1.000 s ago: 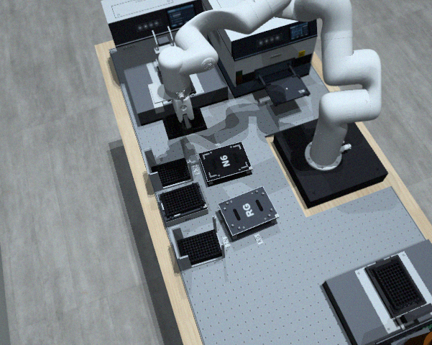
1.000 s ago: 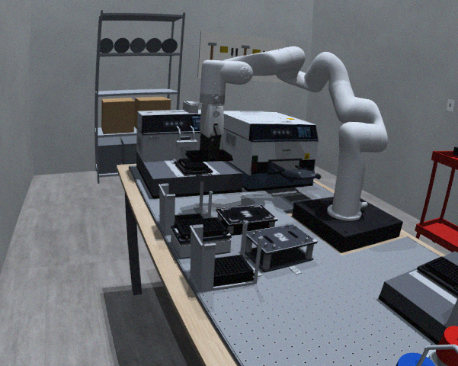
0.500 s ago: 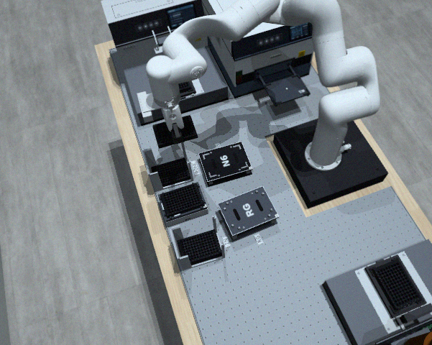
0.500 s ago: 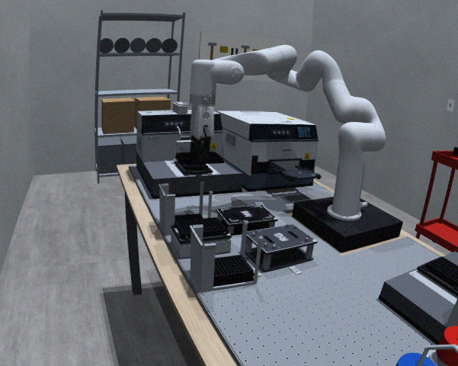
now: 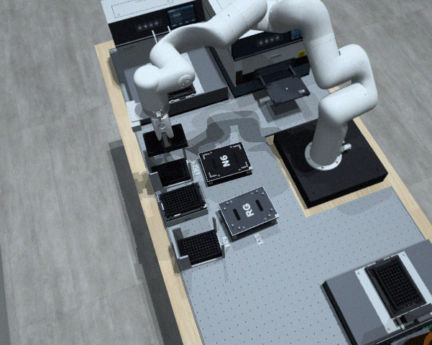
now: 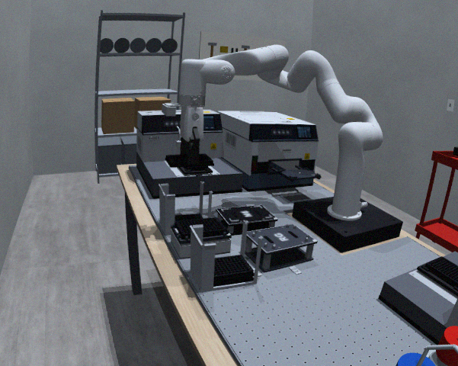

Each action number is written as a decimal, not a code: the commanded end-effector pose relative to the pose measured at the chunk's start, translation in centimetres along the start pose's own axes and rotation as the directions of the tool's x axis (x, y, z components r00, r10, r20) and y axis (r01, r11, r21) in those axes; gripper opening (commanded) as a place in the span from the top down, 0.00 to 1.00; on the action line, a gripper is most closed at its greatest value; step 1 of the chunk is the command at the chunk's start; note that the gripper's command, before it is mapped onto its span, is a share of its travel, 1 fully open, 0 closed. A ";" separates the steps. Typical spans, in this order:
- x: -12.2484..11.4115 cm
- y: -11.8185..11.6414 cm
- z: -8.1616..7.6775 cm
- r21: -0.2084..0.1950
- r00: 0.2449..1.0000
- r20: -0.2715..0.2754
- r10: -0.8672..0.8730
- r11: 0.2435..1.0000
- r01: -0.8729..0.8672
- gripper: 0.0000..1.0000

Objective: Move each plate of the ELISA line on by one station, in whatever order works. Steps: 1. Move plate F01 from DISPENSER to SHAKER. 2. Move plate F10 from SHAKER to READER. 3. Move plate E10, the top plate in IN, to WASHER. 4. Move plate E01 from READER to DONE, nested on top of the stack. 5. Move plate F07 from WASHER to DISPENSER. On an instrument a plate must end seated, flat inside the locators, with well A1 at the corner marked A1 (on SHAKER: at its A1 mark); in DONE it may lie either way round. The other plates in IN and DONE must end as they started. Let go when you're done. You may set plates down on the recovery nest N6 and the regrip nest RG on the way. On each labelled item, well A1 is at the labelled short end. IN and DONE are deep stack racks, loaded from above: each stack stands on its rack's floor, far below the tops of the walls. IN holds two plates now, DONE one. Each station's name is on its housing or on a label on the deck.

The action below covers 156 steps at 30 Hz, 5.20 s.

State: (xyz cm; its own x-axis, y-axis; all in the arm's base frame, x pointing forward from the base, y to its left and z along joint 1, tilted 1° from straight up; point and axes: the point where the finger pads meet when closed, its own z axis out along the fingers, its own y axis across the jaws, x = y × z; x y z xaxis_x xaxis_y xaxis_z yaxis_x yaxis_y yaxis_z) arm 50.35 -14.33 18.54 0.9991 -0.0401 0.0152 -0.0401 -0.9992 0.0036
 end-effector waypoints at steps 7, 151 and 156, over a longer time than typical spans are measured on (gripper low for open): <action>1.3 -0.7 -0.2 -0.001 1.000 -0.002 -0.001 1.000 0.001 1.00; 1.3 -0.7 9.5 -0.001 1.000 -0.002 -0.001 1.000 0.001 1.00; 1.3 -0.7 9.8 -0.001 1.000 -0.002 -0.001 1.000 0.001 1.00</action>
State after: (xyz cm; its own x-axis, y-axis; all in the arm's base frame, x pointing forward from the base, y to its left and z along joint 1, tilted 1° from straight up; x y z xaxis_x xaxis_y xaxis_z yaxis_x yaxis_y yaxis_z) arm 51.65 -13.74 8.73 0.9991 -0.0394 0.0130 -0.0395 -0.9992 0.0034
